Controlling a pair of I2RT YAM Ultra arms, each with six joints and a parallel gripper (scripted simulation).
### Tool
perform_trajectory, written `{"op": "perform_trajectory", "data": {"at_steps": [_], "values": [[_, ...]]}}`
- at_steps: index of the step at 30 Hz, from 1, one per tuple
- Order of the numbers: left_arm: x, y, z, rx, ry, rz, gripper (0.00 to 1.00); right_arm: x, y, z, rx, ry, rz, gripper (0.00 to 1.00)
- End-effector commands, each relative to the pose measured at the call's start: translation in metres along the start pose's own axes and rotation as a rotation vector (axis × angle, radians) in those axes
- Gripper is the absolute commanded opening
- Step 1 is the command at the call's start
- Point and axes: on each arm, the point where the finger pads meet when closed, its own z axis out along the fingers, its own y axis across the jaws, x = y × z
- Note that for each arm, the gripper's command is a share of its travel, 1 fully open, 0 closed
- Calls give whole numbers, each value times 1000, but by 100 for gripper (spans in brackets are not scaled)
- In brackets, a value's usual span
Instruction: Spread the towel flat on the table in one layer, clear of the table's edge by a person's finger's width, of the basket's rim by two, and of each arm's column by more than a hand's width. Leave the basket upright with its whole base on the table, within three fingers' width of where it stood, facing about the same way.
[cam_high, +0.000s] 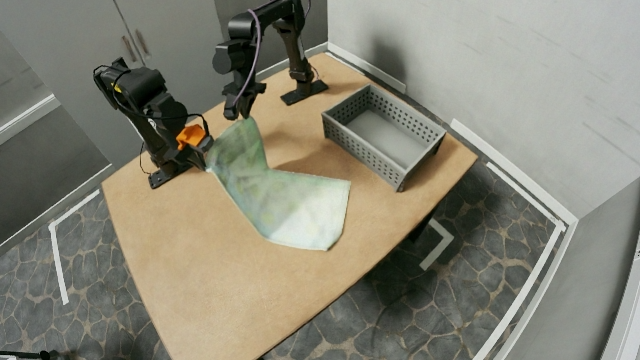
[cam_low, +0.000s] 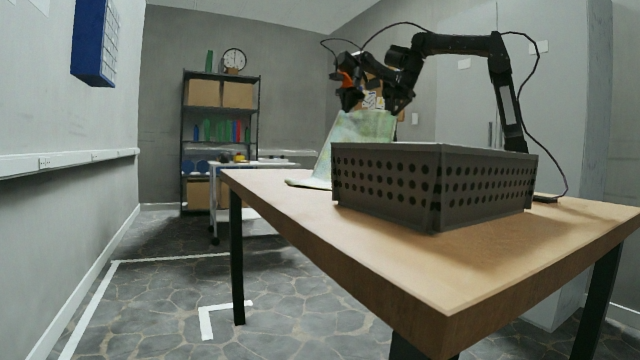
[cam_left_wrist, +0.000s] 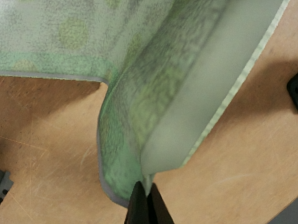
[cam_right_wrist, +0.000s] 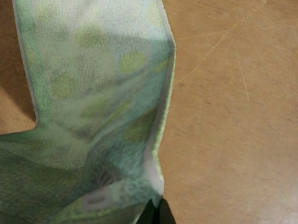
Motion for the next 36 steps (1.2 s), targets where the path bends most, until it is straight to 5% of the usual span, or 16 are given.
{"op": "perform_trajectory", "data": {"at_steps": [1, 2, 9, 12, 13, 18, 19, 23, 24, 29, 36], "values": [[-2, 13, -24, 7, 6, 16, 0, -13, 4, -12, 2, 22, 23, 0], [-9, 31, -44, -3, -15, -6, 0, -35, 7, -26, 4, 0, 26, 0], [-16, 49, -63, -16, -56, -31, 0, -56, 10, -39, 6, -22, 28, 0], [-23, 67, -83, -33, -123, -58, 0, -78, 13, -53, 9, -93, 28, 0], [-27, 83, -117, -58, -231, -85, 0, -99, 15, -66, 12, -174, 29, 0], [-33, 99, -136, -83, -310, -113, 0, -120, 18, -79, 14, -259, 29, 0], [-45, 116, -157, -113, -409, -137, 0, -147, 20, -94, 17, -369, 28, 0], [-49, 119, -140, -109, -379, -142, 0, -146, 17, -94, 21, -374, 34, 0], [-50, 132, -175, -143, -489, -164, 0, -166, 23, -106, 18, -458, 28, 0], [-52, 146, -177, -166, -539, -211, 0, -184, 25, -119, 19, -557, 28, 0], [-65, 186, -219, -273, -740, -286, 0, -222, 31, -152, 18, -795, 28, 0]]}}
